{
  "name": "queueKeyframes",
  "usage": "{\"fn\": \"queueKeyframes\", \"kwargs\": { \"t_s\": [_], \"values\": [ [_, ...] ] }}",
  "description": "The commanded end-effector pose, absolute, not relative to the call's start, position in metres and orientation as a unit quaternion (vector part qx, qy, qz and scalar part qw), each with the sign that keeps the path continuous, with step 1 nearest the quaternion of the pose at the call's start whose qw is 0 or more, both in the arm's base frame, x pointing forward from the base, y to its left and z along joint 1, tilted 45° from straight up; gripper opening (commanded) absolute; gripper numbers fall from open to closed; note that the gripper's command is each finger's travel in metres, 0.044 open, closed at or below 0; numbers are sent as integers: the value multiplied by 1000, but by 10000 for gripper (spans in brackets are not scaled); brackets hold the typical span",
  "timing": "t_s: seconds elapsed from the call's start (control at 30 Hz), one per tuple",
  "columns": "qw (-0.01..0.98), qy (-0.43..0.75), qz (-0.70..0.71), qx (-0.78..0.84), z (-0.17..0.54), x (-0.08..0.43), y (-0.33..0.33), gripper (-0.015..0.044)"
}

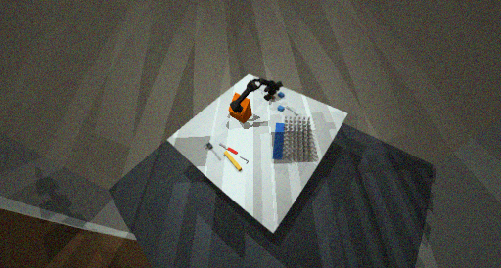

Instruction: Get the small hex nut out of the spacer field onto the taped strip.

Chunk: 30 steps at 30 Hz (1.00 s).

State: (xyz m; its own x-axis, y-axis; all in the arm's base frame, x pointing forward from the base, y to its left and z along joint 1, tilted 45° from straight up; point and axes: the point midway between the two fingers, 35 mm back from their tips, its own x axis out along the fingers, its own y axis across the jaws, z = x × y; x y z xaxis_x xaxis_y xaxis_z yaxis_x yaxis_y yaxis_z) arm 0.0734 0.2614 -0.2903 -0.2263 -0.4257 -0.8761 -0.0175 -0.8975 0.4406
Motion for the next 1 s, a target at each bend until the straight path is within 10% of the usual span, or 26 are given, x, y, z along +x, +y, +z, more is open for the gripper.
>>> {"fn": "queueKeyframes", "kwargs": {
  "t_s": [0.0,0.73,0.97],
  "values": [
    [134,-181,-761,608,-294,74,257,0],
    [135,-182,-761,608,-312,75,234,0],
    [135,-183,-761,607,-310,74,236,184]
  ]
}}
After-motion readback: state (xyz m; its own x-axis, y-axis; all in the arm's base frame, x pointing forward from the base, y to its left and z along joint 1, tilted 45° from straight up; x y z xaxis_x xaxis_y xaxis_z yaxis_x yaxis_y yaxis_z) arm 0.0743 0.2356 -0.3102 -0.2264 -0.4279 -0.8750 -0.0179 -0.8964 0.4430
